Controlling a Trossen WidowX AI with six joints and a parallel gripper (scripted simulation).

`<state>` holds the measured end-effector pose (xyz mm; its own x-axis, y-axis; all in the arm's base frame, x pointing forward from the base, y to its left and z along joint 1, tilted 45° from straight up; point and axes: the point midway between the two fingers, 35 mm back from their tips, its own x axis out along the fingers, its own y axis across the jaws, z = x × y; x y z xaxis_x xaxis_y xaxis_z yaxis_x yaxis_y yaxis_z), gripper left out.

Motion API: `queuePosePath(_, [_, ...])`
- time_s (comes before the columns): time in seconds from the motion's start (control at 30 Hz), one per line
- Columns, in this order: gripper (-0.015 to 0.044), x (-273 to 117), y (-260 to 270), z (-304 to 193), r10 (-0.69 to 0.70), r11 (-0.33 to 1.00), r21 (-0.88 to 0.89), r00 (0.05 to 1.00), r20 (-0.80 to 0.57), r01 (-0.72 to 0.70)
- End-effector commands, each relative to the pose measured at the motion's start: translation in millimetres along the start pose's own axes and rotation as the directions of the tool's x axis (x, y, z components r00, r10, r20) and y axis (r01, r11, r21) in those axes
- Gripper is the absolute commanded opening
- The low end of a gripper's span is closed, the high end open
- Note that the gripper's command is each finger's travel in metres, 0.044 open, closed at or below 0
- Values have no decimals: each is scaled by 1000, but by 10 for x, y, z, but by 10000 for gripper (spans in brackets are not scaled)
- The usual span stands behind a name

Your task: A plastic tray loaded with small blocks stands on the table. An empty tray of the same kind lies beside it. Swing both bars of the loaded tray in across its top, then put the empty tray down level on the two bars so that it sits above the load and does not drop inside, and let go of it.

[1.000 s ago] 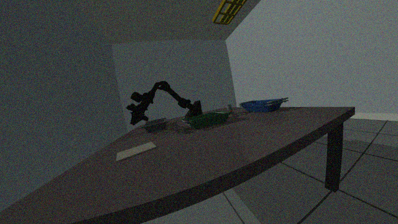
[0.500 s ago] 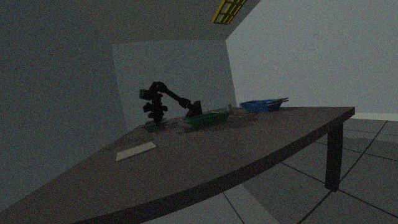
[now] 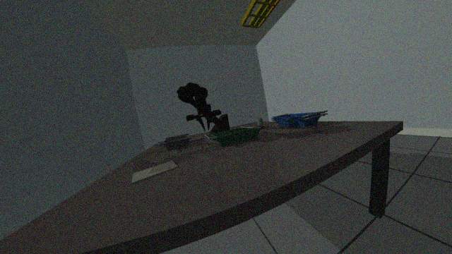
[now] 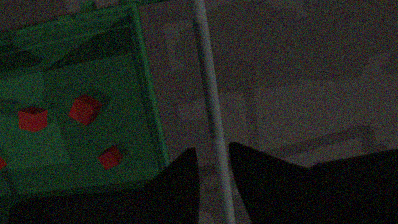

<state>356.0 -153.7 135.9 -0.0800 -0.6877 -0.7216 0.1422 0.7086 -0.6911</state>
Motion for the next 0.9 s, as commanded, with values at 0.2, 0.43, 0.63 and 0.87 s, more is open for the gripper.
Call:
queuePosePath(0.2, [83,90,-35,0,-17,999,-37,1000,-14,16])
queuePosePath(0.43, [83,389,-42,-1,-18,999,-37,1000,-14,17])
queuePosePath(0.63, [83,579,-51,-17,-20,999,-37,1000,-14,20])
queuePosePath(0.87, [83,486,4,-14,-19,999,-37,1000,-14,18])
